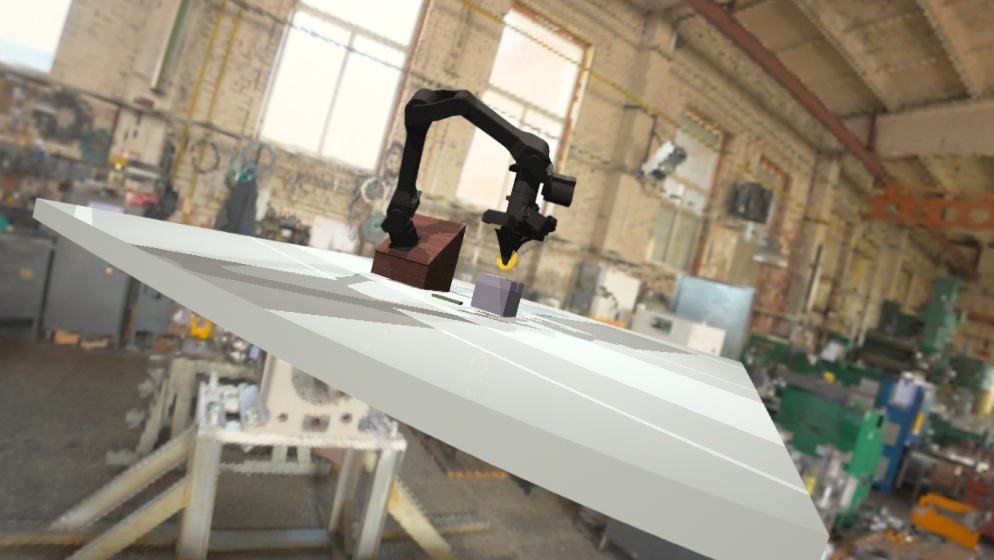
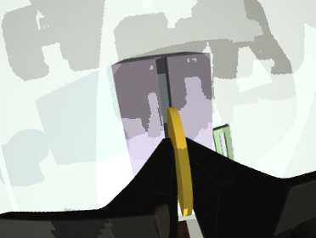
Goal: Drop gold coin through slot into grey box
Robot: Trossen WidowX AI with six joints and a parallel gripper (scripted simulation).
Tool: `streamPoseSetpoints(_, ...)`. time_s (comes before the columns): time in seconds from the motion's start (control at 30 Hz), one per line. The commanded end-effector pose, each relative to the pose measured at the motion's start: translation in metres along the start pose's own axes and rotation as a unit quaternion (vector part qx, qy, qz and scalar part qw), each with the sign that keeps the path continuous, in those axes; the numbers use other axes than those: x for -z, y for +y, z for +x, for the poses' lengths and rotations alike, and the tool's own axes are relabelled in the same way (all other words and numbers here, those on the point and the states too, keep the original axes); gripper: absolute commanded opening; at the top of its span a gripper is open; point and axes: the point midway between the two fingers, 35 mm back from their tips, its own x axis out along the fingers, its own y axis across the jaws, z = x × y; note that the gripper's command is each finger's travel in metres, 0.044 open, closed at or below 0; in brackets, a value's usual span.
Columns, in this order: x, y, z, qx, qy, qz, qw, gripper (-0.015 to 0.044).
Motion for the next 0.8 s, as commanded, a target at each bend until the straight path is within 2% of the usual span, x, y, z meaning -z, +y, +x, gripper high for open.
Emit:
streamPoseSetpoints(0.0, 0.0005, -0.0004, 0.0000, 0.000, 0.000, -0.001, 1.000, 0.0000)
streamPoseSetpoints(0.77, 0.0015, -0.0013, 0.0097, 0.000, 0.000, -0.005, 1.000, 0.0000)
